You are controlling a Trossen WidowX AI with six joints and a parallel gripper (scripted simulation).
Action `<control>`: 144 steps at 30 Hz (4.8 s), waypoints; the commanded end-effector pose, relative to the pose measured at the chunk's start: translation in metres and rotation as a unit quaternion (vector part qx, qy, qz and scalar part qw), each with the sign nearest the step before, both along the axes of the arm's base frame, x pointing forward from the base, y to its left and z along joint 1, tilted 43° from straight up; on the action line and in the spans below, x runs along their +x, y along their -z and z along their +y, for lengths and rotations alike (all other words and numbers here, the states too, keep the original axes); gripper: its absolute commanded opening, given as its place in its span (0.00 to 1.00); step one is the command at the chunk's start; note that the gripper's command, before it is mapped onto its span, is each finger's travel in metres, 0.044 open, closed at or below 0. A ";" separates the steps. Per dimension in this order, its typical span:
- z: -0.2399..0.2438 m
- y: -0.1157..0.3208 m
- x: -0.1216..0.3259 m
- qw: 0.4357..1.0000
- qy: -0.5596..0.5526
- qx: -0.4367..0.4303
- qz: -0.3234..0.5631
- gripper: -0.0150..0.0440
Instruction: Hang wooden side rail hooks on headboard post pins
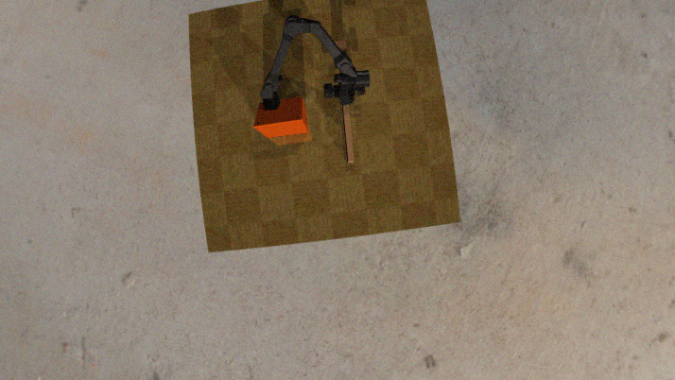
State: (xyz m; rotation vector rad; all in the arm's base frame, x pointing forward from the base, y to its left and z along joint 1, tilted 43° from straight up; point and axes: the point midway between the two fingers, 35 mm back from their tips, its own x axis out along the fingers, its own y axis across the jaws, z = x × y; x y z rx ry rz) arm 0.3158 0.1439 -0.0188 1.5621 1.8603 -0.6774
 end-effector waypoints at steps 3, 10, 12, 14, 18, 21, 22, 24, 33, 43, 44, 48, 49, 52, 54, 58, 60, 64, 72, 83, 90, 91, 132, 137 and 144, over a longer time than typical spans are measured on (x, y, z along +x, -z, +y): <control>-0.001 -0.001 0.000 1.000 0.002 0.002 0.002 0.25; -0.001 -0.002 0.000 1.000 0.002 0.002 0.002 0.25; -0.002 -0.002 0.000 1.000 0.002 0.002 0.002 0.25; -0.002 -0.002 0.000 1.000 0.002 0.002 0.002 0.25; -0.002 -0.003 0.000 1.000 0.002 0.002 0.002 0.25; -0.003 -0.003 0.001 1.000 0.002 0.002 0.002 0.25; -0.003 -0.003 0.001 1.000 0.002 0.002 0.002 0.25; -0.003 -0.003 0.001 1.000 0.002 0.002 0.002 0.25; -0.004 -0.004 0.001 1.000 0.002 0.002 0.002 0.25; -0.005 -0.006 0.001 1.000 0.002 0.002 0.002 0.25; -0.005 -0.006 0.001 1.000 0.002 0.002 0.002 0.25; -0.006 -0.006 0.001 1.000 0.002 0.002 0.002 0.25; -0.006 -0.006 0.001 1.000 0.002 0.002 0.002 0.25; -0.006 -0.007 0.001 1.000 0.002 0.002 0.002 0.25; -0.006 -0.007 0.001 1.000 0.002 0.002 0.002 0.25; -0.007 -0.007 0.001 1.000 0.002 0.002 0.002 0.25; -0.007 -0.008 0.001 1.000 0.002 0.002 0.002 0.25; -0.008 -0.008 0.001 1.000 0.002 0.002 0.002 0.25; -0.008 -0.009 0.002 1.000 0.002 0.002 0.002 0.25; -0.010 -0.010 0.002 1.000 0.002 0.002 0.002 0.25; -0.011 -0.011 0.002 1.000 0.002 0.002 0.002 0.25; -0.011 -0.011 0.002 1.000 0.002 0.002 0.002 0.25; -0.015 -0.016 0.003 1.000 0.002 0.002 0.002 0.25; -0.016 -0.017 0.003 1.000 0.002 0.001 0.002 0.25; -0.017 -0.018 0.003 1.000 0.002 0.001 0.002 0.25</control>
